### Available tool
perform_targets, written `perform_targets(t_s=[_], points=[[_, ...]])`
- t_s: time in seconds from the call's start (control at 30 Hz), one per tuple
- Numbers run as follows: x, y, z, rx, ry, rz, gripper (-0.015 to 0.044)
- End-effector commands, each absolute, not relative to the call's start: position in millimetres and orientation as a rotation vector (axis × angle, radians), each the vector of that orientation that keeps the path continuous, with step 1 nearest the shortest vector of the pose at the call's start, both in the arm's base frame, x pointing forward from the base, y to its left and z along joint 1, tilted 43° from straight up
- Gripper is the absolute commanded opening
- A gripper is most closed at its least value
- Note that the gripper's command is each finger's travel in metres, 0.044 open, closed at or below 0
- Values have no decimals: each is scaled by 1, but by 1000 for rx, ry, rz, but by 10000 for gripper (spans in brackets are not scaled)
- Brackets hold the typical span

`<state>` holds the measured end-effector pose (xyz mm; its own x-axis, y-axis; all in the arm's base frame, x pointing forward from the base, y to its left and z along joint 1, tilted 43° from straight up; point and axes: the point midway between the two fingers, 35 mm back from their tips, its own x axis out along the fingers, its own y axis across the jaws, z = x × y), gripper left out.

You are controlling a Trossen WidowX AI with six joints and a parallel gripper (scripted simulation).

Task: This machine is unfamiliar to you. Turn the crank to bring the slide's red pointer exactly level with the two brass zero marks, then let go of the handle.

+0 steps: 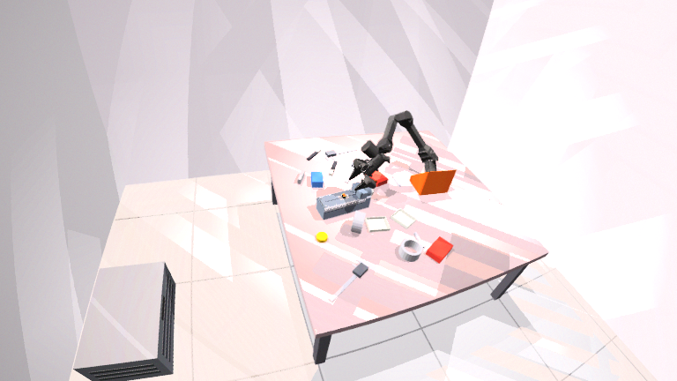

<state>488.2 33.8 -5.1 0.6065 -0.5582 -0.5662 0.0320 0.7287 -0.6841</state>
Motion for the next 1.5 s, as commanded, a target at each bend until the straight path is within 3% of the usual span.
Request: perform_targets(t_s=[0.0, 0.57, 1.13, 1.47], points=[[488, 34, -5, -685, 862, -375, 440], [488, 34, -5, -685, 862, -375, 0], [488, 34, -5, -685, 861, -374, 0], [488, 34, -5, -685, 861, -374, 263]])
